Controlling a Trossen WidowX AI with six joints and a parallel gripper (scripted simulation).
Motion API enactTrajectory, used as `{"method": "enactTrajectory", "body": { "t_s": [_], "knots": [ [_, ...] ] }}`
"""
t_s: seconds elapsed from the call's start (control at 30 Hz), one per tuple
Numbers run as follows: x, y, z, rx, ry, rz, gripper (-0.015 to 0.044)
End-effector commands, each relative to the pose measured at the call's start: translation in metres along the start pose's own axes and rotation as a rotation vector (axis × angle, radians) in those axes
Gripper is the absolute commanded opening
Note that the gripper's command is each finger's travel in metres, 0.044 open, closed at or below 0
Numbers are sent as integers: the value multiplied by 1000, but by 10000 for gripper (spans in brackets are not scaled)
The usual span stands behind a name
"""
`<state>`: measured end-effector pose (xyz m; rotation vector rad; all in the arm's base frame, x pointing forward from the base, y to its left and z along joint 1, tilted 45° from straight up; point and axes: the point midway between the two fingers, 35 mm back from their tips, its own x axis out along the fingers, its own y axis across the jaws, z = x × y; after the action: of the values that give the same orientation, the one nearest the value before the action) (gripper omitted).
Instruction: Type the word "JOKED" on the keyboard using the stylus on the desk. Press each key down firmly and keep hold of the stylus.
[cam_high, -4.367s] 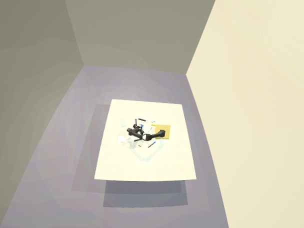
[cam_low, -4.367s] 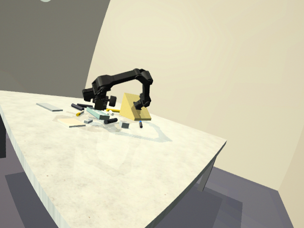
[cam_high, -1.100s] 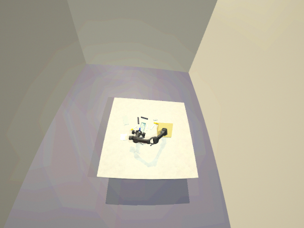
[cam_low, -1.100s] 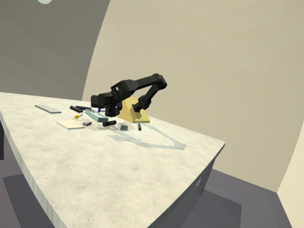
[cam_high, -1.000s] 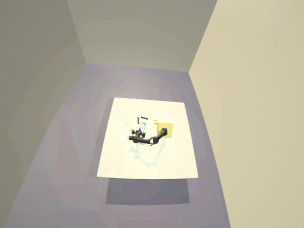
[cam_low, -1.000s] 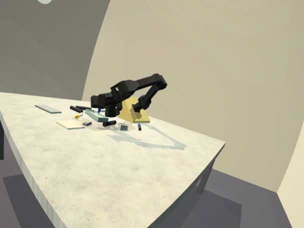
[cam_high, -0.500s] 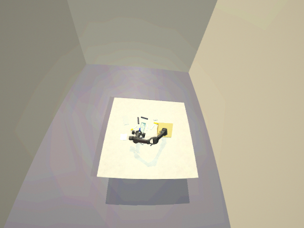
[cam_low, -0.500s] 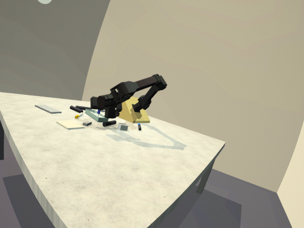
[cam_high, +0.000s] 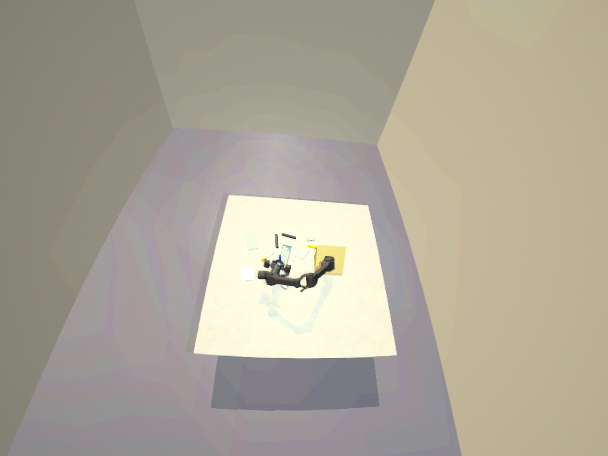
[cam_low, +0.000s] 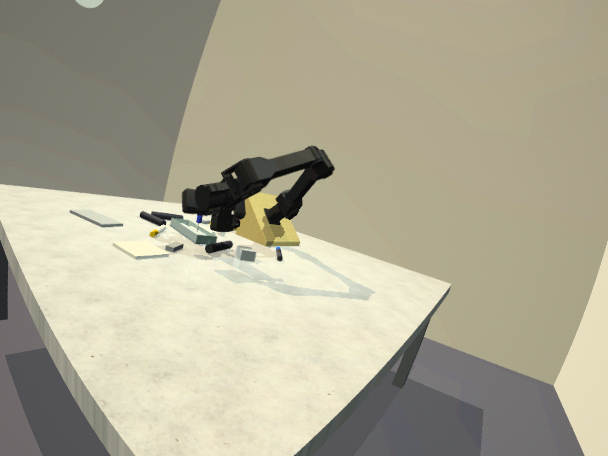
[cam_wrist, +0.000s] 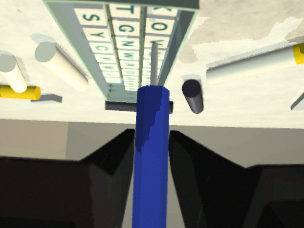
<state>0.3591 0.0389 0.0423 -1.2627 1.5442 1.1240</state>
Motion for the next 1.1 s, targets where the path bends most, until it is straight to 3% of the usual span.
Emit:
{"method": "enactTrajectory", "body": {
  "t_s": [0.0,0.13,0.53,1.07],
  "knots": [
    [-12,-2,-21,9,1,-10,81],
    [-10,-1,-19,15,0,-6,84],
    [-5,-2,-22,15,0,-6,0],
    [71,-2,-71,9,5,-9,0]
  ]
}}
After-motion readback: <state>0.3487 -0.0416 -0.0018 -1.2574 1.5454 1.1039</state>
